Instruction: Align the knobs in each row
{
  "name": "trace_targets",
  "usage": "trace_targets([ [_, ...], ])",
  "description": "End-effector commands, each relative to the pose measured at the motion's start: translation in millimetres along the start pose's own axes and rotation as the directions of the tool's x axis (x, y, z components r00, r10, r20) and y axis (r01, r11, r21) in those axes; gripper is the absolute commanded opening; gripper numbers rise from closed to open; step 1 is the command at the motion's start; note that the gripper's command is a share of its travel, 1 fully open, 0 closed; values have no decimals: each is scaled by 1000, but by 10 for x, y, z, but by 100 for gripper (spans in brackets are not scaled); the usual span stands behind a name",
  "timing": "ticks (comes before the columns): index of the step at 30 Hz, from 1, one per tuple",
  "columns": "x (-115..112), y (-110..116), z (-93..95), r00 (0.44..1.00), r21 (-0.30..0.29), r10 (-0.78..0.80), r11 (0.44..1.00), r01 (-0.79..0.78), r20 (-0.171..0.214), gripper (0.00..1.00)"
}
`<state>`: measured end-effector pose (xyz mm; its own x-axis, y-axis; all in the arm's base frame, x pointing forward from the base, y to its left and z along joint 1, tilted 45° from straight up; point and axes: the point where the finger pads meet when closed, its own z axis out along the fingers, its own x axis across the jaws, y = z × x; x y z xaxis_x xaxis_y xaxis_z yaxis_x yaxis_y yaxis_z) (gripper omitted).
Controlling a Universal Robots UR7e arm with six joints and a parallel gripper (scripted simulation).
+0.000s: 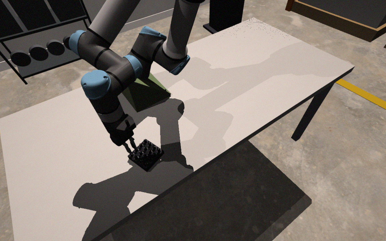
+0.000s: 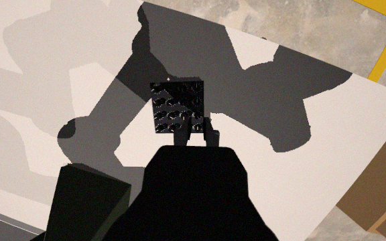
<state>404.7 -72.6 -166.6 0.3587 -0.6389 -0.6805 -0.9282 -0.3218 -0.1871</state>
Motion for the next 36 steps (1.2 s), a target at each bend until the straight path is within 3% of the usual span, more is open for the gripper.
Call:
trace_targets([
  [1, -6, 9, -3, 1000, 1, 2, 1000, -2, 0, 46],
  [16, -12, 10, 32, 1000, -1, 5, 1000, -5, 2, 46],
  [36, -20, 3, 225, 1000, -1, 9, 1000, -9, 3, 46],
])
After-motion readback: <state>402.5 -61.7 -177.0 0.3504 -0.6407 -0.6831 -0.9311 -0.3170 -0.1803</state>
